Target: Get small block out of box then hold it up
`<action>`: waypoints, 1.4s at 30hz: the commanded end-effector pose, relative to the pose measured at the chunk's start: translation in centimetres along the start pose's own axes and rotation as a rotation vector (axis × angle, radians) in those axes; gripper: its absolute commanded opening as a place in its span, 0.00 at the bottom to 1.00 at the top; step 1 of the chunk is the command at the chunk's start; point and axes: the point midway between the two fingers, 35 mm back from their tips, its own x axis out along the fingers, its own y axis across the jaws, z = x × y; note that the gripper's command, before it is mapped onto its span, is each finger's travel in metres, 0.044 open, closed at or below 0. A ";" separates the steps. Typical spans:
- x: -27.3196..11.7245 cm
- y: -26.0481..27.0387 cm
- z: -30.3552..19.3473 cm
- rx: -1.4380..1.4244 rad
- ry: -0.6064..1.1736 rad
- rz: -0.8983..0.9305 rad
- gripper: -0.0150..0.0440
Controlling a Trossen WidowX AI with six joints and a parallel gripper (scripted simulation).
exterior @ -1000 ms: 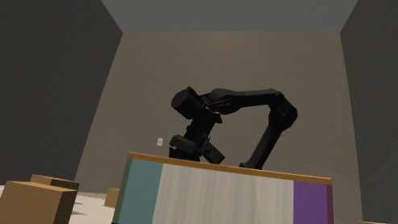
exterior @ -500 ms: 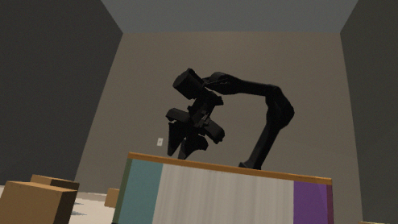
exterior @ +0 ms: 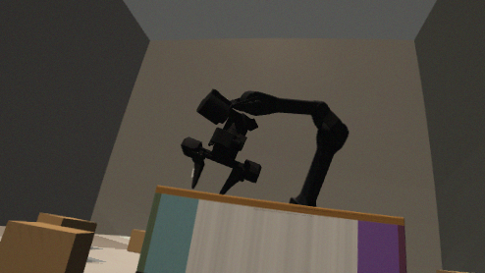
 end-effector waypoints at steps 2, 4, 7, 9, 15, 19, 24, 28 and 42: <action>0.1 -0.6 -0.8 0.812 -0.037 0.092 0.74; 0.0 -0.7 -0.9 1.029 -0.037 0.119 0.74; -0.1 -0.9 -1.2 1.352 -0.027 0.164 0.74; -0.2 -1.1 -1.3 1.568 -0.014 0.196 0.74; -0.4 -1.4 -1.7 2.055 0.037 0.278 0.74; -0.5 -1.7 -2.0 2.372 0.091 0.332 0.74; -0.7 -2.0 -2.3 2.764 0.188 0.401 0.74; -0.9 -2.2 -2.5 3.070 0.292 0.451 0.74; -0.9 -2.3 -2.6 3.201 0.346 0.470 0.74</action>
